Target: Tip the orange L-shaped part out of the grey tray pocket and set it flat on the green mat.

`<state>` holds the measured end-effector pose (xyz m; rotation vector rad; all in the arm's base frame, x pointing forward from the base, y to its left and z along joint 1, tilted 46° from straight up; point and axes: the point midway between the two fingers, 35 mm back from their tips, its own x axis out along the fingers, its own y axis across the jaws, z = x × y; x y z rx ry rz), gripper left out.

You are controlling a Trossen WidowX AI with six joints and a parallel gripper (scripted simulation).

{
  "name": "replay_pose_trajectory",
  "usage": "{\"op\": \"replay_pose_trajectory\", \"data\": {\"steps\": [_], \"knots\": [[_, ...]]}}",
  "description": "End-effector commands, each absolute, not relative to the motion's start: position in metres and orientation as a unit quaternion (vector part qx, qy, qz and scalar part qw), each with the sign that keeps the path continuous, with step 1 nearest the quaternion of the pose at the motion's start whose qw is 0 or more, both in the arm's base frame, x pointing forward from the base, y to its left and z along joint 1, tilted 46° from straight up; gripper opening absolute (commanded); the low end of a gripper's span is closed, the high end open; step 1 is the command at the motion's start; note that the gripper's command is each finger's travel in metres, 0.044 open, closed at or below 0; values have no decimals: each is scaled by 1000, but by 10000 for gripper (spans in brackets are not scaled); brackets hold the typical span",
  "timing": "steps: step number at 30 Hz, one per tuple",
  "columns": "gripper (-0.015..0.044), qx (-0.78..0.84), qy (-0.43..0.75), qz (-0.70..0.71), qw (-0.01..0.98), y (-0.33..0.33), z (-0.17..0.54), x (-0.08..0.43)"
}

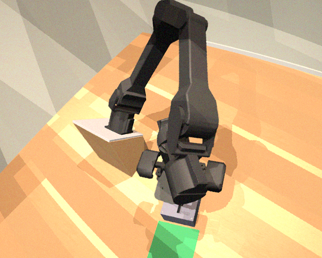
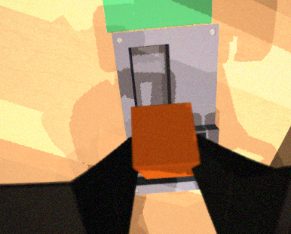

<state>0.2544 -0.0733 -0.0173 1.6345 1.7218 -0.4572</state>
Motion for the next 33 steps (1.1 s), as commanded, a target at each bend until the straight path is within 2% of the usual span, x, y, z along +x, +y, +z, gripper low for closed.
{"op": "replay_pose_trajectory", "data": {"steps": [1, 21, 33], "knots": [[0, 631, 663, -176, 362, -81, -12, 256], [0, 631, 663, -177, 362, -95, 1, 255], [0, 631, 662, -177, 363, -117, -27, 261]]}}
